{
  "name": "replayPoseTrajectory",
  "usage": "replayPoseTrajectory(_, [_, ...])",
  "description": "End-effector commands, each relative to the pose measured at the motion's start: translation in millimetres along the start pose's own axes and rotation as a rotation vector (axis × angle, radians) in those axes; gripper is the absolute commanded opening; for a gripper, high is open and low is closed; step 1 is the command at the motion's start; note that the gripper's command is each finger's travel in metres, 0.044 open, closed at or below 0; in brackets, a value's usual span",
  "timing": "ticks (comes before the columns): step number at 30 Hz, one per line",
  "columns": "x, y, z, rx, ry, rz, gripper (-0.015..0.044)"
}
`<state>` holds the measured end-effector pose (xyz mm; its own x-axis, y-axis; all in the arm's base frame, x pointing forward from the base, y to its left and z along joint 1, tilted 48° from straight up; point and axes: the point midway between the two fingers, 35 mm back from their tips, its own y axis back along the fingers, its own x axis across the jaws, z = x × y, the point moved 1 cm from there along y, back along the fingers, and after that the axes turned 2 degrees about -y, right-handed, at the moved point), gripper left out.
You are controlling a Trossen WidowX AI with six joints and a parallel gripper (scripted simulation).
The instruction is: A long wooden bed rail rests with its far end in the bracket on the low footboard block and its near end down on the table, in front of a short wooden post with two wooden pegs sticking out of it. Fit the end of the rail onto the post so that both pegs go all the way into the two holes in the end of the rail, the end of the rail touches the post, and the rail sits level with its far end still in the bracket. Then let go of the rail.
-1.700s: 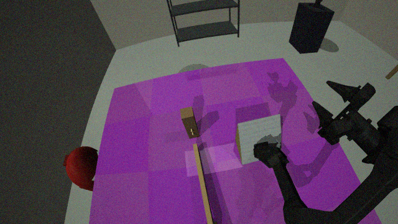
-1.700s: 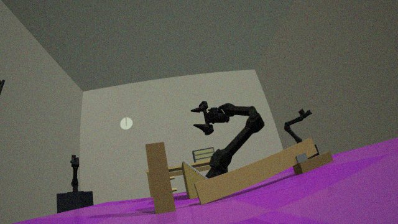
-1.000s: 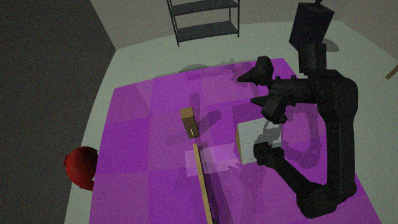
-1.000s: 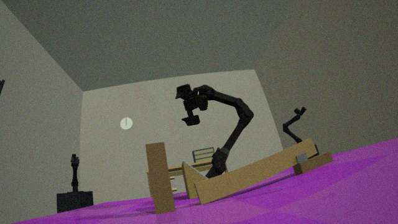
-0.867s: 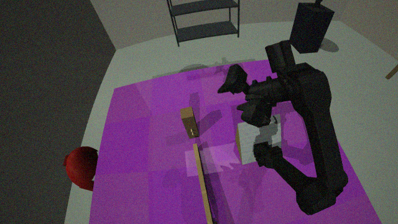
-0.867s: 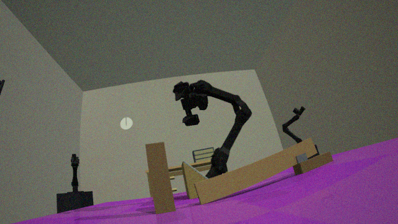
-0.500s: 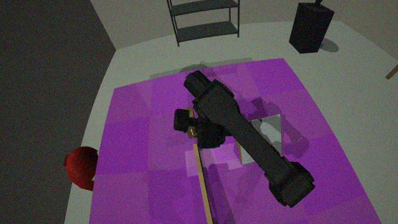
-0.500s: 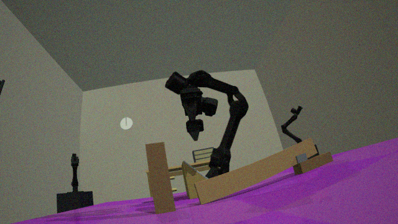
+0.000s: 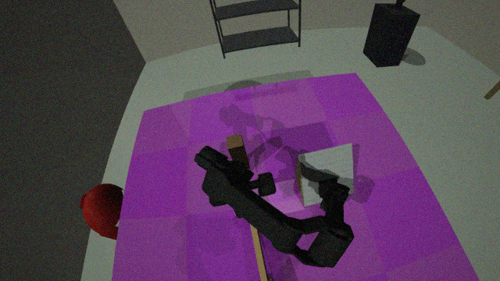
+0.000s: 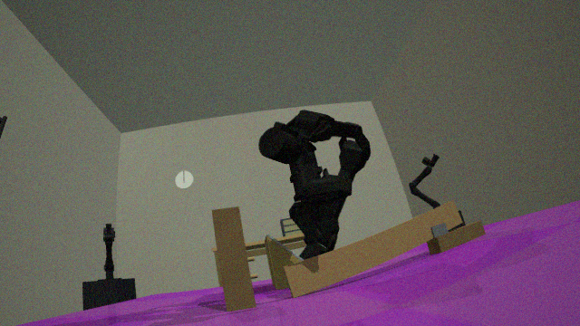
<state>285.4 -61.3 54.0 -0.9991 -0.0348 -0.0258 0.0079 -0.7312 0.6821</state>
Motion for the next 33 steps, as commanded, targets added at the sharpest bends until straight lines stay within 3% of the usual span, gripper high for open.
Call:
replayPoseTrajectory(1, [1.8, -7.4, -0.5, -0.004, -0.009, 0.009, 0.044])
replayPoseTrajectory(33, [4.5, -58.7, 0.7, -0.005, -0.009, 0.008, 0.044])
